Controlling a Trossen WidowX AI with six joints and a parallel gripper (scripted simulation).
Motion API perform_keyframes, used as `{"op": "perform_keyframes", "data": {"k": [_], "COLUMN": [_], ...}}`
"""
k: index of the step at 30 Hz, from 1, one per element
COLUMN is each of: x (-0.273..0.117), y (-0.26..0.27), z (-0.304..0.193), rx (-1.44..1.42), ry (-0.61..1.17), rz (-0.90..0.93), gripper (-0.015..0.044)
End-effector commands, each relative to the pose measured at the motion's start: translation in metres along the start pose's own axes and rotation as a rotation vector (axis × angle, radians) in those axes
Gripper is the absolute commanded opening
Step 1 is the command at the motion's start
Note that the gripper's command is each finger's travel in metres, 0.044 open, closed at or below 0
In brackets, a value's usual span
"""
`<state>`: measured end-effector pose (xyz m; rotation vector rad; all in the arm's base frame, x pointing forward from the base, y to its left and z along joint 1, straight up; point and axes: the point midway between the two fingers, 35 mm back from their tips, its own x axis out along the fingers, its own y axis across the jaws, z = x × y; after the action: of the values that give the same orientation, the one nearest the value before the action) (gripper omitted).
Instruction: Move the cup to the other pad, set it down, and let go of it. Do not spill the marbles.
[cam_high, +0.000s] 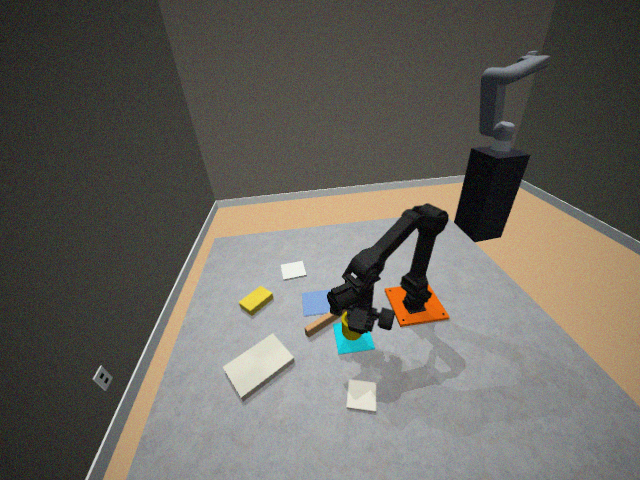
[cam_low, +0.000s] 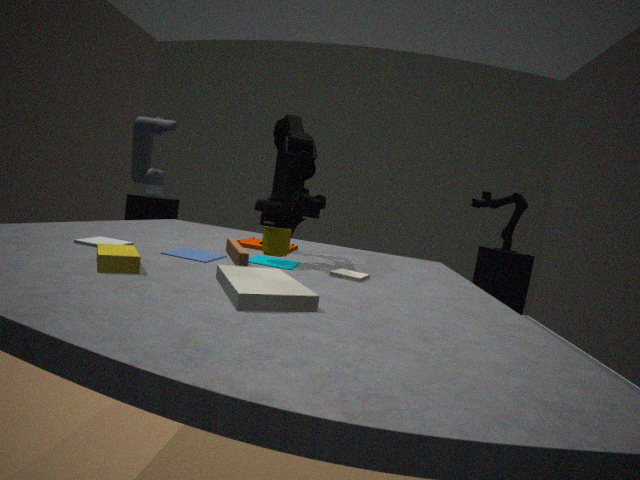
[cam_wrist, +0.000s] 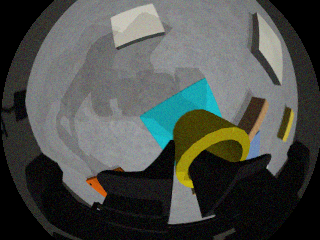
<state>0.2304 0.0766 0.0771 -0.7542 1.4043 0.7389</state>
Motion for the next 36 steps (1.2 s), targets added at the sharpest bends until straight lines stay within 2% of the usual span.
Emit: {"op": "perform_keyframes", "data": {"k": [1,23,29,36], "x": [0.0082,0.0104,0.0104,0.0098], "y": [0.0027,0.0013,0.0013,0.0013], "z": [-0.0024,-0.0011,-0.0011,-0.0011], "rx": [0.006,0.0,0.0,0.0], "ry": [0.008,0.003,0.003,0.003], "rz": [0.009,0.002,0.002,0.002], "gripper": [0.0,0.0,0.0147,0.0147]}}
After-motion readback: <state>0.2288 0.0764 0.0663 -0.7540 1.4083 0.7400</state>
